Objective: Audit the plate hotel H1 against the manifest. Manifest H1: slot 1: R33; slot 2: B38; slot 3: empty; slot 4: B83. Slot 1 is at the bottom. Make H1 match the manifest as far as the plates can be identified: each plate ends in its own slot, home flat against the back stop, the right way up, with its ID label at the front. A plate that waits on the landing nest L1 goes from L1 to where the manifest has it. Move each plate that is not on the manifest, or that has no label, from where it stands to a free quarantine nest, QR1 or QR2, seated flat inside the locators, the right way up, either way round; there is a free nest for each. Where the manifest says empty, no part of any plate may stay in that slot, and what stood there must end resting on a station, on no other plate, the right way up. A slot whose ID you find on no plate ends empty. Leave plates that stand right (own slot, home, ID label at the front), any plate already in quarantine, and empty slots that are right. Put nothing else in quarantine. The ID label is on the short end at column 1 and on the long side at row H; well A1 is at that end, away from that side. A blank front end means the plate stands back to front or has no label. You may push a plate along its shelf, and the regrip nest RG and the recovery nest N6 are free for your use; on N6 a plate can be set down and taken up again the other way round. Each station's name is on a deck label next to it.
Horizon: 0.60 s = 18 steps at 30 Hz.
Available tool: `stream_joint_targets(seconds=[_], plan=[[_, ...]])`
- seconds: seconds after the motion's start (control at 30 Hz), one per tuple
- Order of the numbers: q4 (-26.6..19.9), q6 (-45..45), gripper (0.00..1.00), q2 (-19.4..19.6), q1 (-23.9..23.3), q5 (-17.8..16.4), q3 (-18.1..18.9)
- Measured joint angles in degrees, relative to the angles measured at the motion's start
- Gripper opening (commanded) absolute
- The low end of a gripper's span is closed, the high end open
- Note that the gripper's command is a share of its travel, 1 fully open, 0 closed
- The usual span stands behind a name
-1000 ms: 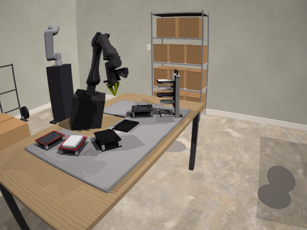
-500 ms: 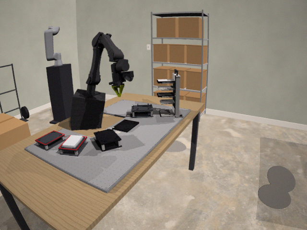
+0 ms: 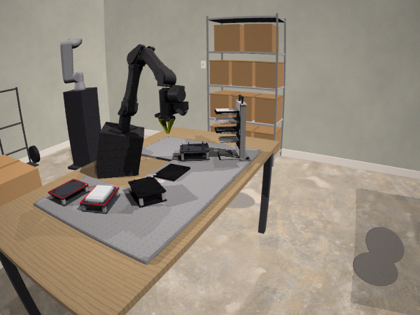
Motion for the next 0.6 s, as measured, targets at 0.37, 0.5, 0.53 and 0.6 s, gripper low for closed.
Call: stream_joint_targets(seconds=[0.37, 0.5, 0.53, 0.6], plan=[[-3.7, 4.2, 0.00, -2.3, 2.7, 0.6, 1.7], [-4.2, 6.4, 0.00, -2.4, 5.5, 1.0, 2.2], [-4.3, 7.0, 0.00, -2.4, 6.3, 1.0, 2.3], [-4.5, 8.3, 0.00, -2.4, 7.8, 1.2, 2.6]])
